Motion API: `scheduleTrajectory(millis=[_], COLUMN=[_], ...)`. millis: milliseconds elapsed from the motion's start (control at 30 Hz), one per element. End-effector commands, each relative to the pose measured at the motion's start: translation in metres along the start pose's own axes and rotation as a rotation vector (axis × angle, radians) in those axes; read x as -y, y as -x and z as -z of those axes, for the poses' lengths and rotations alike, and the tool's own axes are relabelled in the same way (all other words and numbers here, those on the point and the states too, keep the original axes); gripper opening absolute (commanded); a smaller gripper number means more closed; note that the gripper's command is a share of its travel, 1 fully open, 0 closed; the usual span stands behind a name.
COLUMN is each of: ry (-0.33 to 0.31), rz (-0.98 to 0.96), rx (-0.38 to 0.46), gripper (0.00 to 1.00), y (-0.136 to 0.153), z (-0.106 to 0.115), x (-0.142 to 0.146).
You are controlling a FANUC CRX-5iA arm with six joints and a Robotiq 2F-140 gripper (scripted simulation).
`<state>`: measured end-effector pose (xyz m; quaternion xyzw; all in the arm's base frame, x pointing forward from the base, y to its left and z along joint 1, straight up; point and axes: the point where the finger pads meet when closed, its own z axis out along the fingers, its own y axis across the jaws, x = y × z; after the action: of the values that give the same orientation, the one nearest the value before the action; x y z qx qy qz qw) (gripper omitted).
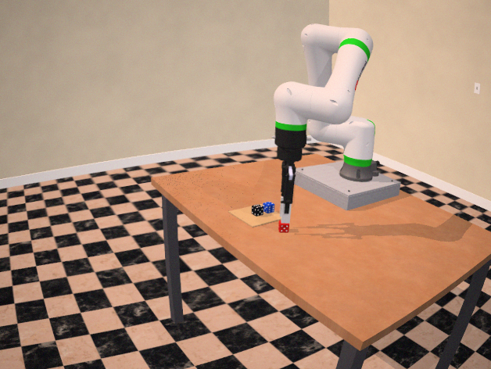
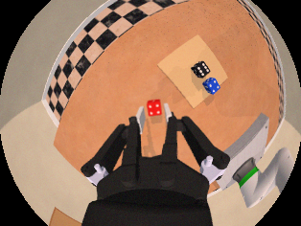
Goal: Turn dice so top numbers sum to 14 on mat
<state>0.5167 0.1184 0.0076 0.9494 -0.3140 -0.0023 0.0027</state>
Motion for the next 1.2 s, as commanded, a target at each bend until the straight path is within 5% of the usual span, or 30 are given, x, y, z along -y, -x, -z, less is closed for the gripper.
scheduleTrajectory(millis=[0,600,1167], ry=[0.0,0.0,0.0], rz=[0.0,0.0,0.0], rx=[0.0,0.0,0.0], gripper=[0.28,0.28,0.28], y=[0.0,0.0,0.0], z=[-0.001,-0.031,-0.036], x=[0.0,0.0,0.0])
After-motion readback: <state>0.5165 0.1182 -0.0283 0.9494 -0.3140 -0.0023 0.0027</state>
